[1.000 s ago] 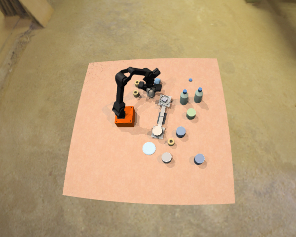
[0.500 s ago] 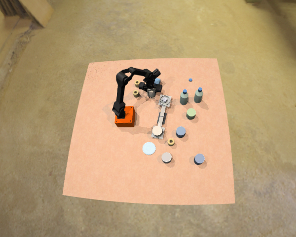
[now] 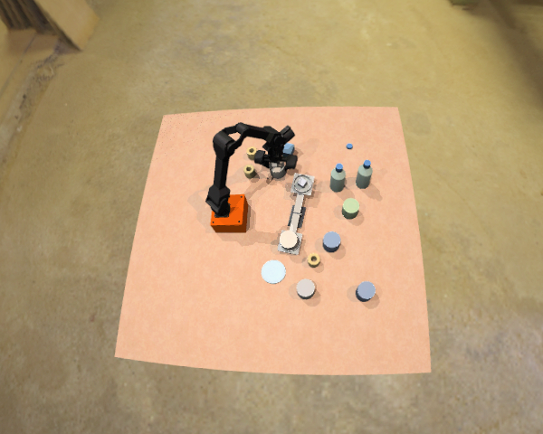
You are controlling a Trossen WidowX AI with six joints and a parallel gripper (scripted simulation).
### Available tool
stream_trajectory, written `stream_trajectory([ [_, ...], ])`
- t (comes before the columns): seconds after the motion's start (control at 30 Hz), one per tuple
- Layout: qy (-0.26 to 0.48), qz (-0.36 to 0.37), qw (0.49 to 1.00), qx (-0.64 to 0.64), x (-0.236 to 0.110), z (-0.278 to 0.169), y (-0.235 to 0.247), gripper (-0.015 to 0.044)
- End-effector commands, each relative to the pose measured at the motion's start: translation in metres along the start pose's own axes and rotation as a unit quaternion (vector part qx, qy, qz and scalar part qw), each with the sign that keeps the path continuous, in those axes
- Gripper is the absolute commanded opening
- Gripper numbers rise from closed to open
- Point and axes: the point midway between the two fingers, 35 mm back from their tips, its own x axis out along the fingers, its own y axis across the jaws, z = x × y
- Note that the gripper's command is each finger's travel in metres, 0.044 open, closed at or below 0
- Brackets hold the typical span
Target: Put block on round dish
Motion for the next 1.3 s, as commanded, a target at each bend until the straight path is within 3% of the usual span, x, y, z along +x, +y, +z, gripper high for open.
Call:
stream_trajectory([
  [0.0,-0.002,0.0,1.0,0.001,-0.026,0.002,-0.001,0.044],
  [0.07,-0.002,0.001,1.0,0.002,-0.05,0.0,0.0,0.044],
  [0.23,-0.002,0.001,1.0,0.002,-0.053,0.0,0.0,0.044],
  [0.47,-0.006,-0.006,0.999,0.041,-0.068,-0.01,-0.036,0.026],
  [0.83,-0.004,-0.016,0.985,0.173,-0.102,-0.069,-0.127,0.026],
  [1.27,0.001,-0.007,0.98,0.201,-0.092,-0.086,-0.138,0.026],
])
